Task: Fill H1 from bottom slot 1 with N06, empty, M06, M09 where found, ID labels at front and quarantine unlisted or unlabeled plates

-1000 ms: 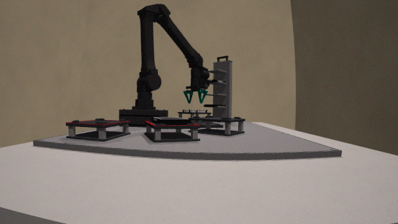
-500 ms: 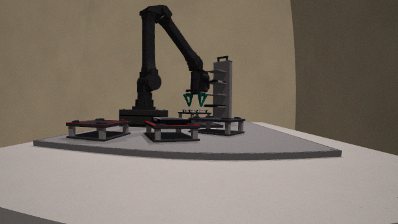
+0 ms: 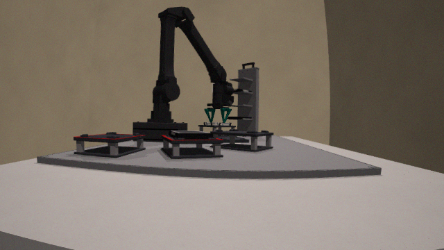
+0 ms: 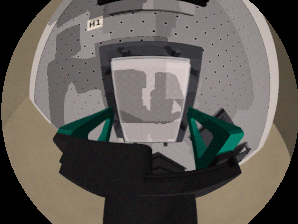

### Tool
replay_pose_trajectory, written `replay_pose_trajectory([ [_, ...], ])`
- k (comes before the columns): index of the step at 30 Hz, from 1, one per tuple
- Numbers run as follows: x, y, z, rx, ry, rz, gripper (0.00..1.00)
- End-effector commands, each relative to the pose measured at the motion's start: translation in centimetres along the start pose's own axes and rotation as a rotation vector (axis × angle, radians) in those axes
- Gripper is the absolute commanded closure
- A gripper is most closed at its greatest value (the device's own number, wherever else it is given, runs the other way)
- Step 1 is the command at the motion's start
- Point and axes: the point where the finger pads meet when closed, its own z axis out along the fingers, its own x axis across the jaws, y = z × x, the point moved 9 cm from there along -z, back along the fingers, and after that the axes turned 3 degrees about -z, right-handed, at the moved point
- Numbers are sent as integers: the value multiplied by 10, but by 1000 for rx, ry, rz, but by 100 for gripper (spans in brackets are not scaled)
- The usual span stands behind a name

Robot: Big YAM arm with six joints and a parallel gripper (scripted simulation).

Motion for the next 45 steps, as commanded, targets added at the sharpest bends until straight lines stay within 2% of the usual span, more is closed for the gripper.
replay_pose_trajectory([
  [1,0,4,-4,-32,-1,12,0],
  [3,0,4,4,-15,-1,12,0],
  [9,0,4,12,-16,-1,12,0],
  [11,0,9,11,-28,-1,12,0],
  [12,0,12,2,-43,-1,2,0],
  [14,0,12,2,-43,-1,2,0],
  [15,0,12,2,-43,-1,2,14],
  [37,0,12,2,-43,-1,2,14],
  [38,0,13,-4,-65,-1,11,14],
  [41,-1,19,-14,-70,-2,11,14],
  [45,-1,12,-10,-43,-1,11,14],
])
